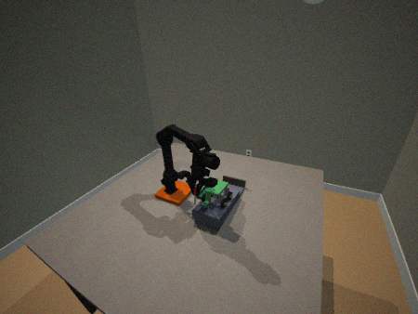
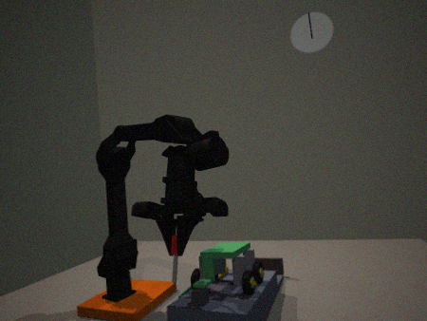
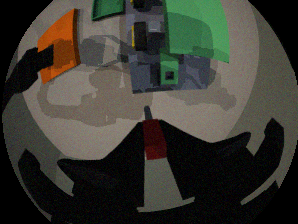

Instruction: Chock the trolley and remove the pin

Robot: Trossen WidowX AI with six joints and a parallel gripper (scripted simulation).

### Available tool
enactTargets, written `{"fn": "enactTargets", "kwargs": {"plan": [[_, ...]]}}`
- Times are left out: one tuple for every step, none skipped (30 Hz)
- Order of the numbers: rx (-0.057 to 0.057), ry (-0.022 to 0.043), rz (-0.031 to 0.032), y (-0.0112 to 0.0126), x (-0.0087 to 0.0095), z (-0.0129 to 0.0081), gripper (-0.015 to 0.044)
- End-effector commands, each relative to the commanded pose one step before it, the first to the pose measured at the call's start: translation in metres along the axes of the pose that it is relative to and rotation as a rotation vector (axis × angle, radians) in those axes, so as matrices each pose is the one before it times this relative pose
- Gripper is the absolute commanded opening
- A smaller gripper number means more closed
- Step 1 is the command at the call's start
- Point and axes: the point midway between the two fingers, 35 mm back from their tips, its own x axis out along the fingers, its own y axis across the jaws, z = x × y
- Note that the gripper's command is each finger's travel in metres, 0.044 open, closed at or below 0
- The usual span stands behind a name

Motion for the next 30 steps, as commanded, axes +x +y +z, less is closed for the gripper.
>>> {"fn": "enactTargets", "kwargs": {"plan": [[-0.0008, -0.00022, -0.00568, 0.01407, 0.00012, -0.00013, 0.0], [-0.0001, 0.00002, 0.00026, 0.00358, 0.00008, -0.00012, 0.0], [-0.0001, 0.00002, 0.00023, 0.00315, 0.0001, -0.00007, 0.0], [-0.0001, 0.00002, 0.00024, 0.0033, 0.00006, -0.0001, 0.0], [-0.0001, 0.00002, 0.00024, 0.00324, 0.00009, -0.00006, 0.0], [-0.0001, 0.00002, 0.00026, 0.00353, 0.00004, -0.00009, 0.0], [-0.0001, 0.00002, 0.00024, 0.00324, 0.00007, -0.00004, 0.0], [-0.0001, 0.00002, 0.00025, 0.00342, 0.00001, -0.00007, 0.0], [-0.0001, 0.00002, 0.00024, 0.00322, 0.00003, -0.00003, 0.0], [-0.0001, 0.00001, 0.00025, 0.00345, -0.00003, -0.00004, 0.0], [-0.0001, 0.00002, 0.00024, 0.00323, 0.0, 0.0, 0.0], [0.0, 0.00001, 0.00014, 0.0019, -0.00003, -0.00003, 0.0], [0.0, 0.0, 0.00008, 0.00114, -0.00001, -0.00001, 0.0], [0.0, 0.0, 0.00003, 0.00038, 0.0, 0.0, 0.0], [0.0, 0.0, 0.0, 0.0, 0.0, 0.0, 0.0], [0.0, 0.0, 0.0, 0.0, 0.0, 0.0, 0.0], [0.0, -0.0001, -0.00001, -0.00012, -0.00009, 0.00067, 0.0], [0.0, -0.00029, -0.00003, -0.00036, -0.00027, 0.00202, 0.0], [0.0, -0.00031, -0.00003, -0.00029, -0.00032, 0.00239, 0.0], [0.0, -0.0004, -0.00003, -0.00037, -0.00047, 0.00345, 0.0], [0.0, -0.0004, -0.00003, -0.00032, -0.00048, 0.00392, 0.0], [0.0, -0.00034, -0.00003, -0.00026, -0.0005, 0.00408, 0.0], [0.0, -0.0003, -0.00003, -0.00033, -0.00038, 0.00348, 0.0], [0.0, -0.00023, -0.00003, -0.00028, -0.00038, 0.00347, 0.0], [0.0, -0.00032, -0.00003, -0.00031, -0.00035, 0.00334, 0.0], [0.0, -0.00026, -0.00003, -0.00026, -0.00037, 0.00346, 0.0], [0.0, -0.00033, -0.00003, -0.00029, -0.00036, 0.00339, 0.0], [0.0, -0.00027, -0.00002, -0.00025, -0.00038, 0.0035, 0.0], [0.0, -0.00033, -0.00002, -0.00028, -0.00039, 0.00338, 0.0], [0.0, -0.00027, -0.00002, -0.00024, -0.0004, 0.00346, 0.0]]}}
